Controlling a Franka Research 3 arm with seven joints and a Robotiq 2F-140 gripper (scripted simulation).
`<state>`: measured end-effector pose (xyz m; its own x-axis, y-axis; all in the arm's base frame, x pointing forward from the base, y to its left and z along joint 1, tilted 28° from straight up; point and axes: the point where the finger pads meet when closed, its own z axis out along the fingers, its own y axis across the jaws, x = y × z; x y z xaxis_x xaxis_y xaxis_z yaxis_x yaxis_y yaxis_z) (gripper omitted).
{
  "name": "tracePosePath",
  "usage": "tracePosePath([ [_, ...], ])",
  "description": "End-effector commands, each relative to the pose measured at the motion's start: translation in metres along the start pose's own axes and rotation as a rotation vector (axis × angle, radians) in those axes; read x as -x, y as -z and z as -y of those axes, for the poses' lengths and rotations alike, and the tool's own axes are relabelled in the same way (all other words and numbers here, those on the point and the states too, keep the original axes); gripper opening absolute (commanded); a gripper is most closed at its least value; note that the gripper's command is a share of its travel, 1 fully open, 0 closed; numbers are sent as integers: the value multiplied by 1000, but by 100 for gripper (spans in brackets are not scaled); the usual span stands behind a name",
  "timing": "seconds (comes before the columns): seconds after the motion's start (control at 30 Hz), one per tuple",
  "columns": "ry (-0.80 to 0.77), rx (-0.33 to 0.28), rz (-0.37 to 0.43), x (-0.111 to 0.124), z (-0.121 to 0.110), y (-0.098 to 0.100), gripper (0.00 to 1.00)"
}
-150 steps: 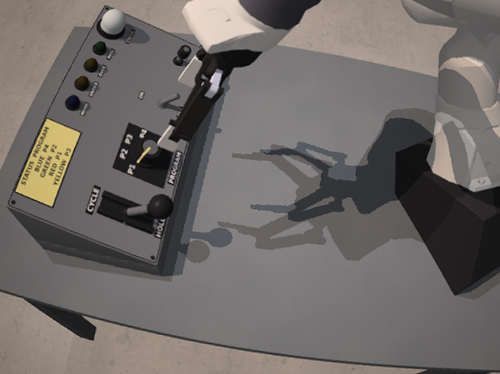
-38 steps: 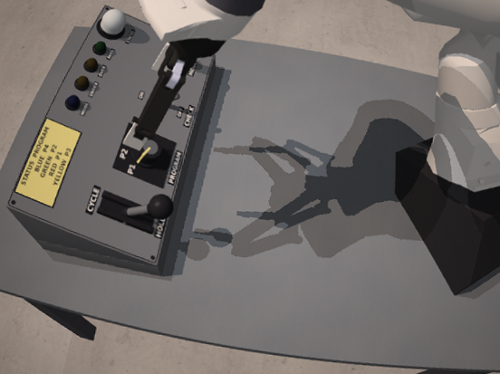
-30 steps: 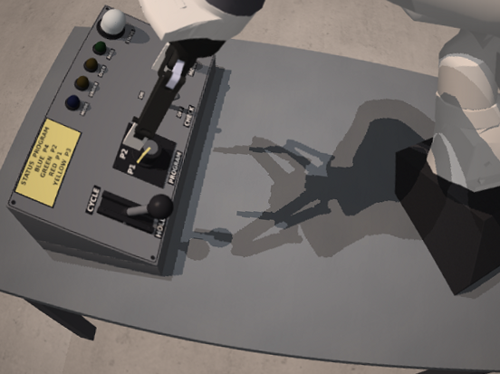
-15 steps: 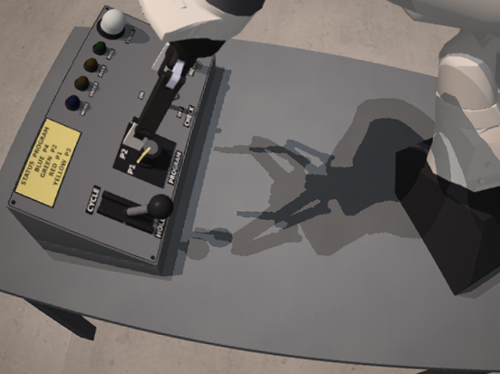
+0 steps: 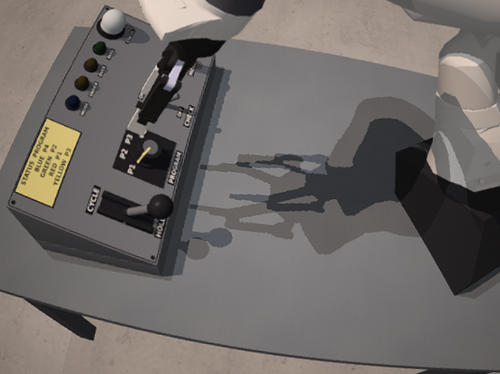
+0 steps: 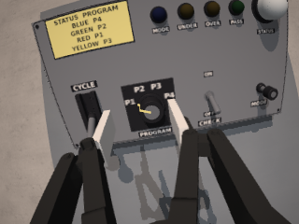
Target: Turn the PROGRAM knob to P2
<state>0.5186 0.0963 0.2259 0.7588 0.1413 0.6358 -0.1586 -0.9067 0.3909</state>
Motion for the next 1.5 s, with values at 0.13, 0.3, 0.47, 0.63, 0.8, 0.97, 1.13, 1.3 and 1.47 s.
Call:
tracePosePath([
  [0.13, -1, 3, 3, 29, -8, 0, 44],
  [0.3, 1, 7, 5, 49, -13, 0, 44],
  [0.47, 1, 7, 5, 49, -13, 0, 44],
  [0.63, 1, 7, 5, 49, -13, 0, 44],
  [0.8, 1, 7, 5, 49, -13, 0, 44],
  [0.97, 1, 7, 5, 49, -13, 0, 44],
  [1.13, 1, 7, 5, 49, -13, 0, 44],
  [1.3, 1, 7, 5, 49, -13, 0, 44],
  [1.47, 1, 7, 5, 49, -13, 0, 44],
])
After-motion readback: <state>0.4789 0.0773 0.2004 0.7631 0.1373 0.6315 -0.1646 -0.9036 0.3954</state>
